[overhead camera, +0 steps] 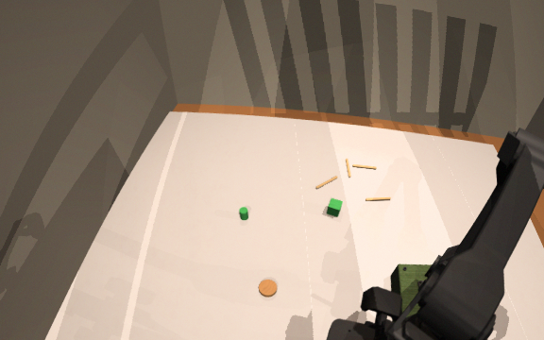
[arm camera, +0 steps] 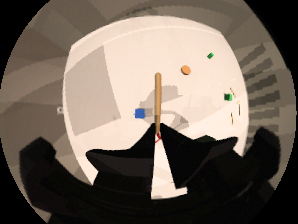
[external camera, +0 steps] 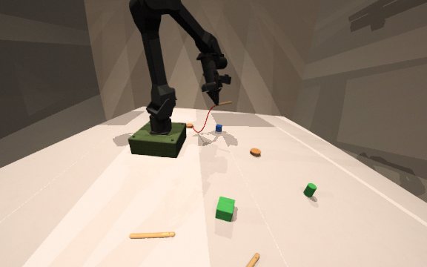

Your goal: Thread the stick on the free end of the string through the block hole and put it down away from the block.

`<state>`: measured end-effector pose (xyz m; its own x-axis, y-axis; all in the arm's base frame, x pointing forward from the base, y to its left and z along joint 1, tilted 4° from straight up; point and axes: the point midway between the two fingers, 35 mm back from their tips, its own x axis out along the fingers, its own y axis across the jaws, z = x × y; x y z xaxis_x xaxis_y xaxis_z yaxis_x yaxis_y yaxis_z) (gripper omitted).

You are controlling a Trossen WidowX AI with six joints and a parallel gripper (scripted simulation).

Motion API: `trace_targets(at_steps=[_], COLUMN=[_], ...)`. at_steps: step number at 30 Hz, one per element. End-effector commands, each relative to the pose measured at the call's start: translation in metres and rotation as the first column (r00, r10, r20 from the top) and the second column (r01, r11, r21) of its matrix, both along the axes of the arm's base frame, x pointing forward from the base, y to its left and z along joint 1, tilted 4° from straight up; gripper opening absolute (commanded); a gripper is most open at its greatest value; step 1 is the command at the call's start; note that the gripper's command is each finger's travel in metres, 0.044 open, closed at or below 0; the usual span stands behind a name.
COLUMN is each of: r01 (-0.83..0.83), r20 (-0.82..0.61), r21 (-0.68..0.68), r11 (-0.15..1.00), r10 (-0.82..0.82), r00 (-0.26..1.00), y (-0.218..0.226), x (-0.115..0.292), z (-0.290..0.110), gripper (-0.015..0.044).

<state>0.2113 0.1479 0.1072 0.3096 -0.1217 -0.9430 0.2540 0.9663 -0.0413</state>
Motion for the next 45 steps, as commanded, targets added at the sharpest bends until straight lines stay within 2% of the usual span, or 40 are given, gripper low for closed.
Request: trace_targets(at_steps=[1, 10, 19, 37, 45], r01=[0.089, 0.26, 0.301, 0.629, 0.654], r20=[0.006, 0.023, 0.024, 0.033, 0.035], r21=[0.002, 0.007, 0.01, 0.03, 0.032], r11=[0.996, 0.966, 0.954, 0.777, 0.756], r10=[-0.089, -0.26, -0.301, -0.629, -0.655], r00=[0.996, 0.965, 0.953, 0.776, 0.755], y=[0.009, 0.026, 0.03, 0.067, 0.07], x=[0.004, 0.012, 0.013, 0.02, 0.02], z=[0.001, -0.001, -0.001, -0.002, -0.003], gripper=[0.0, 0.0, 0.0, 0.0, 0.0])
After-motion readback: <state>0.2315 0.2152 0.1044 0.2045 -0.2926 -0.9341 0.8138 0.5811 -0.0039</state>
